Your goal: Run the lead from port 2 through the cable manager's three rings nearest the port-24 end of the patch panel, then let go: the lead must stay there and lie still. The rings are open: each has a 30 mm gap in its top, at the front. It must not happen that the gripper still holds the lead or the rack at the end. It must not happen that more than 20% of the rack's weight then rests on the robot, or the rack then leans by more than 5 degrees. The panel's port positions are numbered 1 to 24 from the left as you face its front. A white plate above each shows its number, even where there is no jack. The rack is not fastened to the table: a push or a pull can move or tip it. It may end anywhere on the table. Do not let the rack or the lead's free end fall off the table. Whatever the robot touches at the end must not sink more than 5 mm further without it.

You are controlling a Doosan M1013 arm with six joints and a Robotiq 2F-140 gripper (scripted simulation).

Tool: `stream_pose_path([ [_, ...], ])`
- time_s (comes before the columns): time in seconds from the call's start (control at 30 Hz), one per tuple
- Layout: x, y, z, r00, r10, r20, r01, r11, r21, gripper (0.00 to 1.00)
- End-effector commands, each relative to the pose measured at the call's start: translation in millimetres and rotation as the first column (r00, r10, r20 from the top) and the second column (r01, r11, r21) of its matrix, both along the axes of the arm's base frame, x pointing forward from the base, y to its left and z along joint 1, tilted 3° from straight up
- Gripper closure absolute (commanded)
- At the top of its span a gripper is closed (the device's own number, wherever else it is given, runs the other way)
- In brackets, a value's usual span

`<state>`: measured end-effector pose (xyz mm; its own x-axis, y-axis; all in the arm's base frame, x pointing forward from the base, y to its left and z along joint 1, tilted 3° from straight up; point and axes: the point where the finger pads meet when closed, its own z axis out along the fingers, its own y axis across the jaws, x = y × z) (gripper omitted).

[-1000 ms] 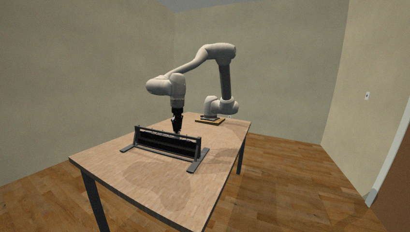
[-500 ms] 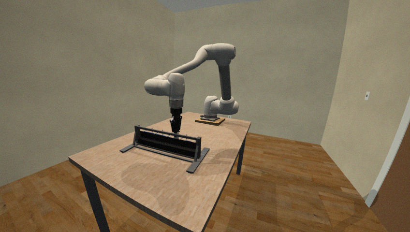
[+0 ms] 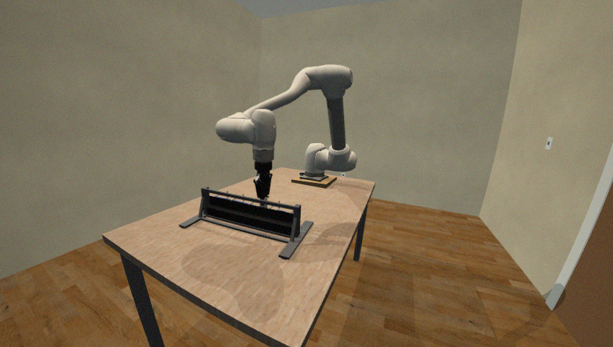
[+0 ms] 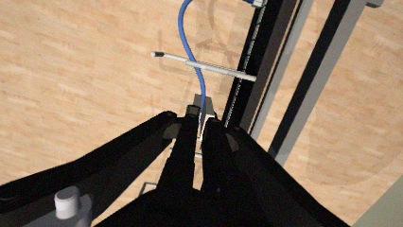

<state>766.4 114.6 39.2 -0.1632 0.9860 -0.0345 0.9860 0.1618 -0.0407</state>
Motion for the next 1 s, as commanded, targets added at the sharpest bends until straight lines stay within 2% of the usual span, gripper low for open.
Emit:
stream_pose_path([
  [0.0, 0.2, 0.4, 0.2, 1.0, 0.0, 0.001, 0.0, 1.0, 0.001, 1.0],
  [0.23, 0.2, 0.4, 0.2, 1.0, 0.0, 0.001, 0.0, 1.0, 0.001, 1.0],
  [0.27, 0.2, 0.4, 0.2, 1.0, 0.0, 0.001, 0.0, 1.0, 0.001, 0.8],
  [0.97, 0.2, 0.4, 0.2, 1.0, 0.0, 0.001, 0.0, 1.0, 0.001, 0.8],
])
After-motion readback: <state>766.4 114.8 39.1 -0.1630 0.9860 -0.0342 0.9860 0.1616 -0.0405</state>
